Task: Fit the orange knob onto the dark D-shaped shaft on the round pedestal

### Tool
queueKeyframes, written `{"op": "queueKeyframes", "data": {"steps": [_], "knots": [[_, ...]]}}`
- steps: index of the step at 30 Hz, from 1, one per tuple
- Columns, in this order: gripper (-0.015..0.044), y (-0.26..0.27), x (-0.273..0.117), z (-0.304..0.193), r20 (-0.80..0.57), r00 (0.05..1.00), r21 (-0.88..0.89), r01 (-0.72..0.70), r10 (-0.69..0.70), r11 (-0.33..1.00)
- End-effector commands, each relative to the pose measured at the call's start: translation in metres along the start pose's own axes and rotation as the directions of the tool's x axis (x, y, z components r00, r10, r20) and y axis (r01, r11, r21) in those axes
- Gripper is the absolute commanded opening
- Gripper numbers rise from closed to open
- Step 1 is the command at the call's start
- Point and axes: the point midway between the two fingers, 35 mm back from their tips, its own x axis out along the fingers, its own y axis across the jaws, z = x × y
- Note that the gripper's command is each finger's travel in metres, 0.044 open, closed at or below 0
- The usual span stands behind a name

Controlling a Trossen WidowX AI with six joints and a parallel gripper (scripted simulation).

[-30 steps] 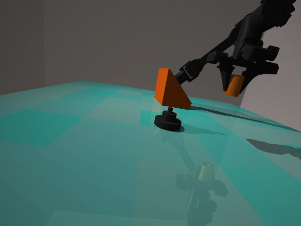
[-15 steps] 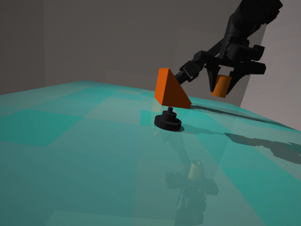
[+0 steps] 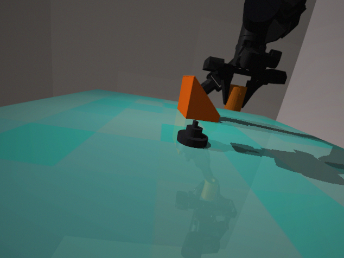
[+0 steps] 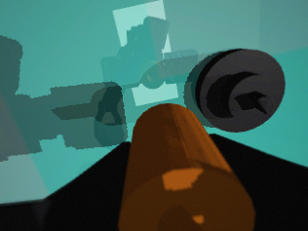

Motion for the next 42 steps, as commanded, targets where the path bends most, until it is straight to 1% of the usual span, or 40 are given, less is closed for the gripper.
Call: {"op": "queueKeyframes", "data": {"steps": [1,24,29,36,42], "knots": [[0.0000,-0.014,0.001,0.001,0.005,1.000,0.000,0.003,-0.003,1.000],[0.0000,-0.082,0.021,-0.005,0.001,1.000,-0.001,-0.007,0.007,1.000],[0.0000,-0.084,0.026,-0.005,0.000,1.000,-0.001,-0.008,0.008,1.000],[0.0000,-0.084,0.048,-0.005,0.000,1.000,-0.002,-0.009,0.009,1.000],[0.0000,-0.084,0.044,-0.004,0.000,1.000,-0.006,-0.009,0.009,1.000]]}}
